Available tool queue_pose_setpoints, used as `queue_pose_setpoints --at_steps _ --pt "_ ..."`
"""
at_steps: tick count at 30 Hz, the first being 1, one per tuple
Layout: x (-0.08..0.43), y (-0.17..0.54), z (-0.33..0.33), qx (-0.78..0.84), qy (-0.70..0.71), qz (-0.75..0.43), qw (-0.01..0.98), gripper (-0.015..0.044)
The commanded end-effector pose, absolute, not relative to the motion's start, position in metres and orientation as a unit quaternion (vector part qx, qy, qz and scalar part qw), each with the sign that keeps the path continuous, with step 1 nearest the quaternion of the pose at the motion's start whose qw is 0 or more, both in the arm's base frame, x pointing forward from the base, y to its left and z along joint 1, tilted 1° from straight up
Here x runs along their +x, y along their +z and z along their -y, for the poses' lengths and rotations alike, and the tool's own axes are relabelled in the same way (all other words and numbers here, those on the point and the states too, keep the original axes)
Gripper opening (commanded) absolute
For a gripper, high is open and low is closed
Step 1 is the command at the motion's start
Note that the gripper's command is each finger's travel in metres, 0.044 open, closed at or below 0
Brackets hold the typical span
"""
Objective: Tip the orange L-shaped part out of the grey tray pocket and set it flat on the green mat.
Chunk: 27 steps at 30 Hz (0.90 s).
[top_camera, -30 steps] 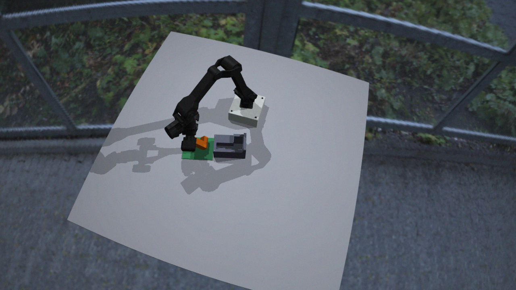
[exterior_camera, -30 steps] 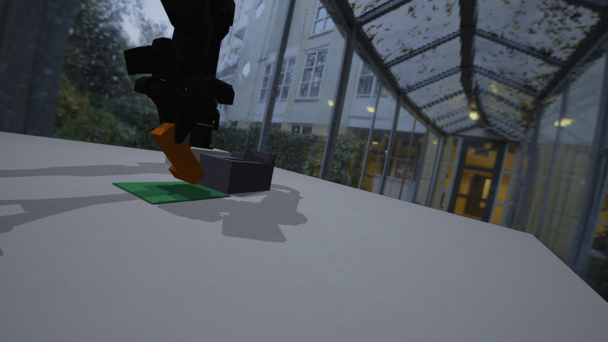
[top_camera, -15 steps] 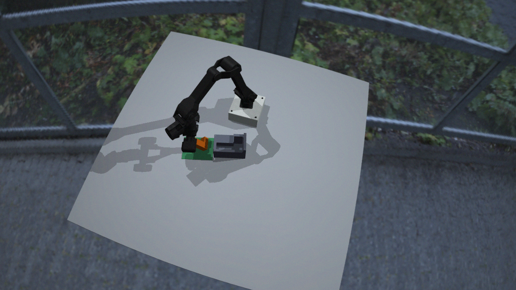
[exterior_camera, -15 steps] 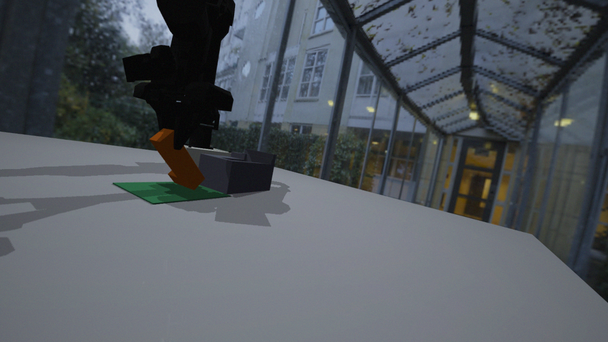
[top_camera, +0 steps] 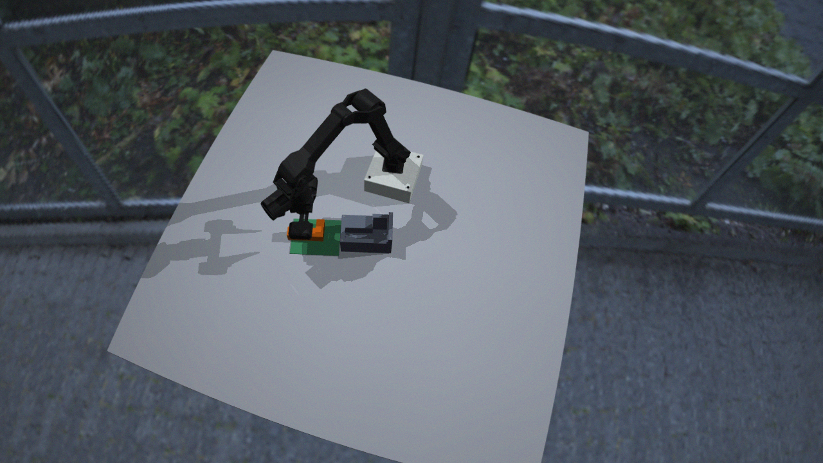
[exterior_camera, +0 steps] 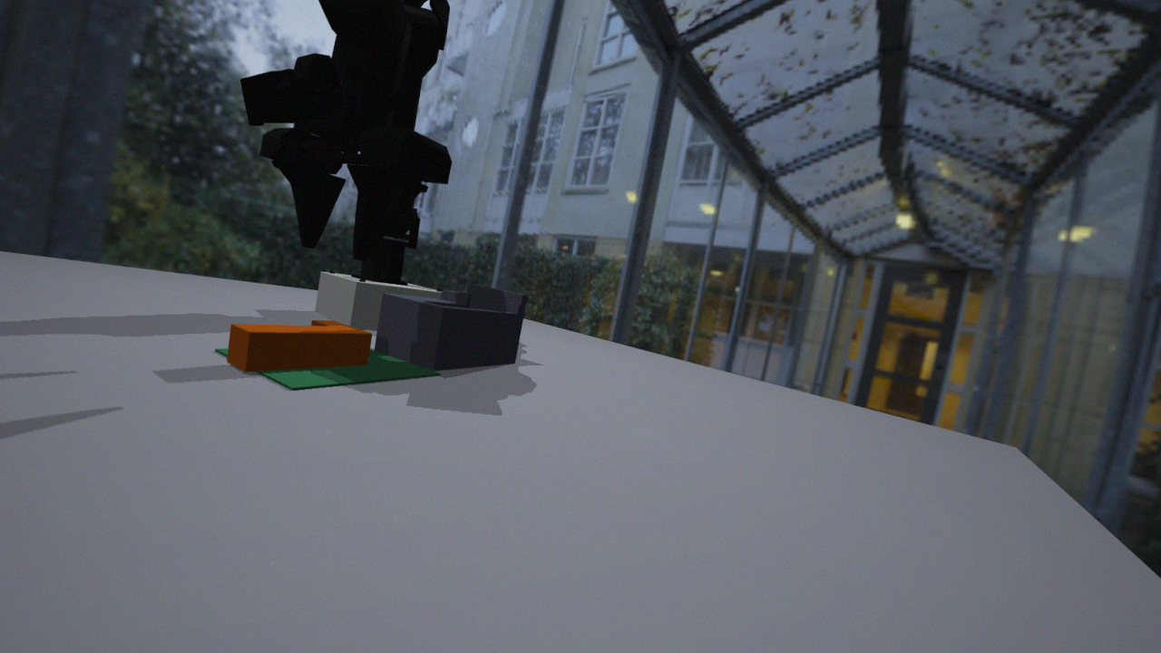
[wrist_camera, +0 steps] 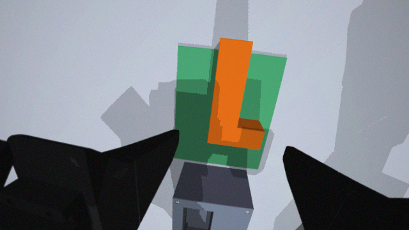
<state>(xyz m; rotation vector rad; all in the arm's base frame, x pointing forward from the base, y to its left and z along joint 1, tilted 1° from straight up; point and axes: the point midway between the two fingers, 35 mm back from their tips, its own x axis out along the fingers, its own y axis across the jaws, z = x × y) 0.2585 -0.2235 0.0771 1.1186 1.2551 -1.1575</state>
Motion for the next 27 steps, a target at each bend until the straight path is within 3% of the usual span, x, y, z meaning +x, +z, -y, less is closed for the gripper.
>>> queue_pose_setpoints --at_steps 1,27 --pt "0.261 0.121 0.225 0.468 -0.481 -0.513 0.536 0.04" --pt "0.261 0.135 0.225 0.467 -0.482 -0.507 0.541 0.04"
